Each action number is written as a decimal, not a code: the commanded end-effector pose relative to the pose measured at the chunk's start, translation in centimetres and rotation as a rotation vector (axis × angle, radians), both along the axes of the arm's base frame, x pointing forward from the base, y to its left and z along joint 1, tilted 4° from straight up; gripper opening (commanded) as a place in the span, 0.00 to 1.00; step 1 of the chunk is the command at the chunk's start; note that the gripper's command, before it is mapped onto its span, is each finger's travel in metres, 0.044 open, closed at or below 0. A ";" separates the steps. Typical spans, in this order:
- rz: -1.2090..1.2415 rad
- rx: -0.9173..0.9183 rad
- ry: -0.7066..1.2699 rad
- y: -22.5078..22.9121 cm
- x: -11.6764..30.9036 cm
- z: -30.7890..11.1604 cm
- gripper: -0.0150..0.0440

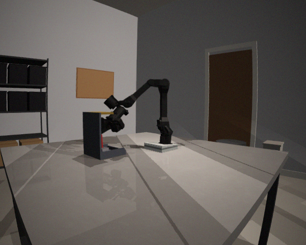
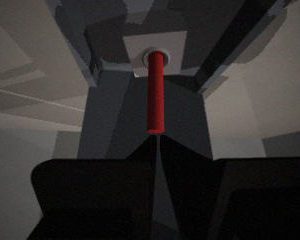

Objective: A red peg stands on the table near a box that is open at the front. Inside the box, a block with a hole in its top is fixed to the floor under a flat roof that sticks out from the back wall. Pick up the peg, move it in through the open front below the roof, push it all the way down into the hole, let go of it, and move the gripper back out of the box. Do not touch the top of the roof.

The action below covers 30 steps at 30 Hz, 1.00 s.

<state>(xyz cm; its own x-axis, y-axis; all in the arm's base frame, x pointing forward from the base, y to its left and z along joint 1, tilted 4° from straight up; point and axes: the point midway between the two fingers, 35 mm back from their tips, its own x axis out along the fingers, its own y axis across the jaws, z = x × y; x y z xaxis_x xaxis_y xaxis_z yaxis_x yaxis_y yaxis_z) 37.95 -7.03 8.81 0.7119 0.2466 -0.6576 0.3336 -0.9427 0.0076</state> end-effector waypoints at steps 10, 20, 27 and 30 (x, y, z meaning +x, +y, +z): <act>0.001 -0.001 -0.002 0.0 0.0 -0.5 0.25; 0.005 -0.002 -0.004 -0.1 -0.1 -2.1 0.25; 0.006 -0.003 -0.005 -0.1 -0.2 -2.7 0.25; 0.006 -0.003 -0.005 -0.1 -0.2 -2.8 0.25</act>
<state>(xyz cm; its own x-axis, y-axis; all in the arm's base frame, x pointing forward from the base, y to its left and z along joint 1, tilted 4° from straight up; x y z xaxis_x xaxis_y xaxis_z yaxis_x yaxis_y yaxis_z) 38.52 -7.19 7.73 0.7445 0.2479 -0.6199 0.3419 -0.9391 0.0352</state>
